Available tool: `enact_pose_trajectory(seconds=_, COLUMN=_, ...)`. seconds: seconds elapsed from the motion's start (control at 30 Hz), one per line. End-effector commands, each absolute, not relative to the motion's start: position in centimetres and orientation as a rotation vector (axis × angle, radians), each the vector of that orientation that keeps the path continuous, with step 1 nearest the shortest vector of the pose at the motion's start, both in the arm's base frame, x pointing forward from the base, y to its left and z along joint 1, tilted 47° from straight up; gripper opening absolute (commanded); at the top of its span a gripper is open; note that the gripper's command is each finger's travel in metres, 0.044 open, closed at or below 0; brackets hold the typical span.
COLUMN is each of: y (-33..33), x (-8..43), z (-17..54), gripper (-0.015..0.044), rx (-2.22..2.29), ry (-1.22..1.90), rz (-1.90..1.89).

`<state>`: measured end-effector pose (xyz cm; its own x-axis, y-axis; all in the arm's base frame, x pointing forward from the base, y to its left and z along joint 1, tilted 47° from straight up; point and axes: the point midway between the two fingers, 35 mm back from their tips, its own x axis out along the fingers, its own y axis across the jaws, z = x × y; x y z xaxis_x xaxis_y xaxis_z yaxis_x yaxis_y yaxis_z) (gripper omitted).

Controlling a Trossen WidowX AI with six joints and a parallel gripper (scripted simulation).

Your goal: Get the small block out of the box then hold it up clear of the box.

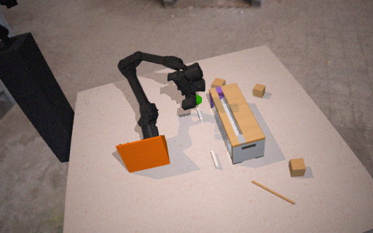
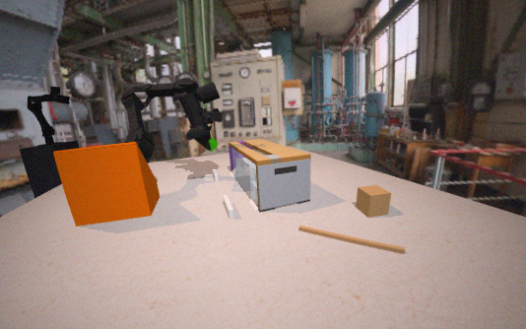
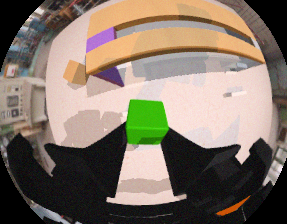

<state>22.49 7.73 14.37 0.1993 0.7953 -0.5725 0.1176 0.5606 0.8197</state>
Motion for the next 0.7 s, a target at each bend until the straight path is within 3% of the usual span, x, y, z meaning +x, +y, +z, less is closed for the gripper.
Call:
enact_pose_trajectory(seconds=0.0, y=7.4, x=22.4, z=14.8, gripper=0.0, rx=1.069, ry=1.377, rz=0.46)
enact_pose_trajectory(seconds=0.67, y=6.2, x=21.8, z=15.9, gripper=0.0, rx=1.801, ry=1.611, rz=-0.119)
